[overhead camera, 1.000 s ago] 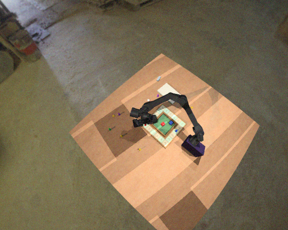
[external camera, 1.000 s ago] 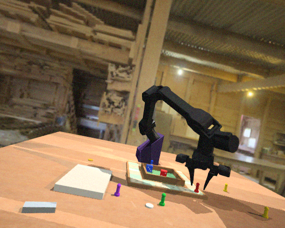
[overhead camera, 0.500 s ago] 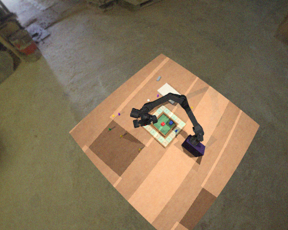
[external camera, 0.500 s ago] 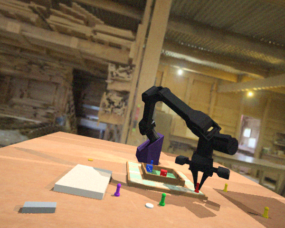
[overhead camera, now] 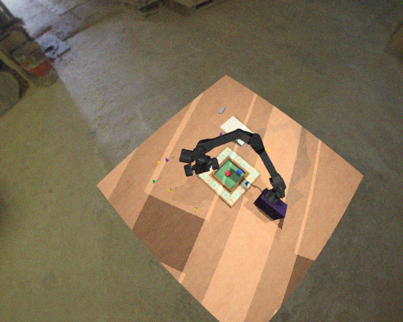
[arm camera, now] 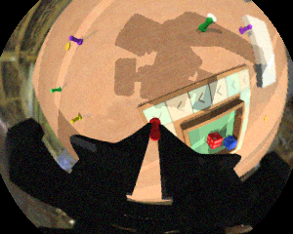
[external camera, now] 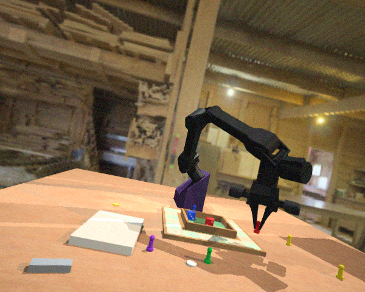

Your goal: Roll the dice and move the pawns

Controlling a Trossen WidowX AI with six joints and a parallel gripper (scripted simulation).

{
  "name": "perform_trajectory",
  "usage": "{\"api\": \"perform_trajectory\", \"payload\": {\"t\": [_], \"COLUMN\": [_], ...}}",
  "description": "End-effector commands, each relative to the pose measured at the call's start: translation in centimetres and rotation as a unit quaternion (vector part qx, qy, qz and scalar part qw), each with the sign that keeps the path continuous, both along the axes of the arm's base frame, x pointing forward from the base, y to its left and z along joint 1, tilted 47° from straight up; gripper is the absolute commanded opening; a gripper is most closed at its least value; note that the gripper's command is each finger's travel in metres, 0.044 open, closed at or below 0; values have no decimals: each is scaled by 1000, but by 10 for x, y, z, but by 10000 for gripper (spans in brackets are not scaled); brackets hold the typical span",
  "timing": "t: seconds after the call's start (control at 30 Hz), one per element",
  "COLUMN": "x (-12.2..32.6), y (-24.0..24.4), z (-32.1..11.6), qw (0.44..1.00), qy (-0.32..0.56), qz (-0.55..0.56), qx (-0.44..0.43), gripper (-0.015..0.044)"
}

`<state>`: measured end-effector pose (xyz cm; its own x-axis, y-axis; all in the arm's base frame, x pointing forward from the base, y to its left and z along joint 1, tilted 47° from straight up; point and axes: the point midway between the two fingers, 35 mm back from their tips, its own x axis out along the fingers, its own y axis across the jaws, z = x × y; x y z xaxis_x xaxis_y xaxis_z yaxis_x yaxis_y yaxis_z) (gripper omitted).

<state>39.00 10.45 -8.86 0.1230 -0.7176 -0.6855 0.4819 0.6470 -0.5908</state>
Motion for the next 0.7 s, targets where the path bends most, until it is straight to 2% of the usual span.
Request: {"api": "perform_trajectory", "payload": {"t": [0.0, 0.37, 0.67], "x": [-1, -12, -25], "y": [19, 63, 61], "z": [14, 57, 53], "qw": [1000, 1000, 1000], "qy": [-3, -2, -2], "qz": [0, -1, -1], "qx": [5, 3, 4], "gripper": [0, 0, 0]}}
